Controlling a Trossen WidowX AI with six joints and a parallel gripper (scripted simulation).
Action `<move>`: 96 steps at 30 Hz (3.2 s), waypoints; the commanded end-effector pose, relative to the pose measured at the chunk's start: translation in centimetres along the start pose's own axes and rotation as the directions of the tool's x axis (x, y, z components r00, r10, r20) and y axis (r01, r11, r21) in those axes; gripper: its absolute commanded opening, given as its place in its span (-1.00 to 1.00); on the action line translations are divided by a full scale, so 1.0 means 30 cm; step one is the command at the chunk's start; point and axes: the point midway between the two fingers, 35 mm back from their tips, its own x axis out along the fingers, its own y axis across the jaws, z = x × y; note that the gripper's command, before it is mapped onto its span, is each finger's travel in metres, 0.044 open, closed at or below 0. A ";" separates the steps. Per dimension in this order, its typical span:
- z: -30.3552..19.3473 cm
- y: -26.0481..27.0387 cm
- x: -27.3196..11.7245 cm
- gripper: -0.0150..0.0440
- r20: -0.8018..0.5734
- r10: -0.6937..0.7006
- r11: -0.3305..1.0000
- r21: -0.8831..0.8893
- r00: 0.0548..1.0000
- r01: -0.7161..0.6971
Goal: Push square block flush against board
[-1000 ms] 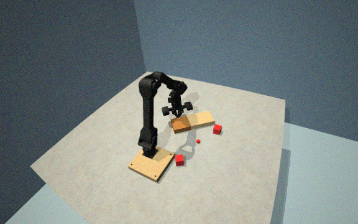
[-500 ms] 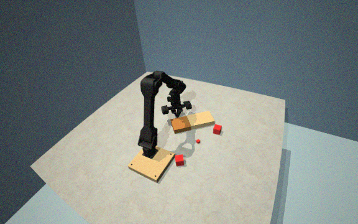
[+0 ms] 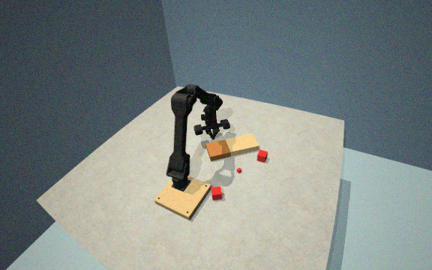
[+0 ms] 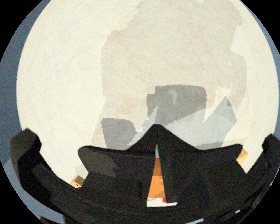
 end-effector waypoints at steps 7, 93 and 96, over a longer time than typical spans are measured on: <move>0.000 0.001 -0.189 -0.49 0.001 -0.005 1.000 0.005 1.000 0.005; -0.690 -0.004 -0.004 -0.49 -0.018 -0.006 1.000 0.002 1.000 0.006; -0.706 -0.002 -0.004 -0.49 -0.019 -0.006 1.000 0.002 1.000 0.006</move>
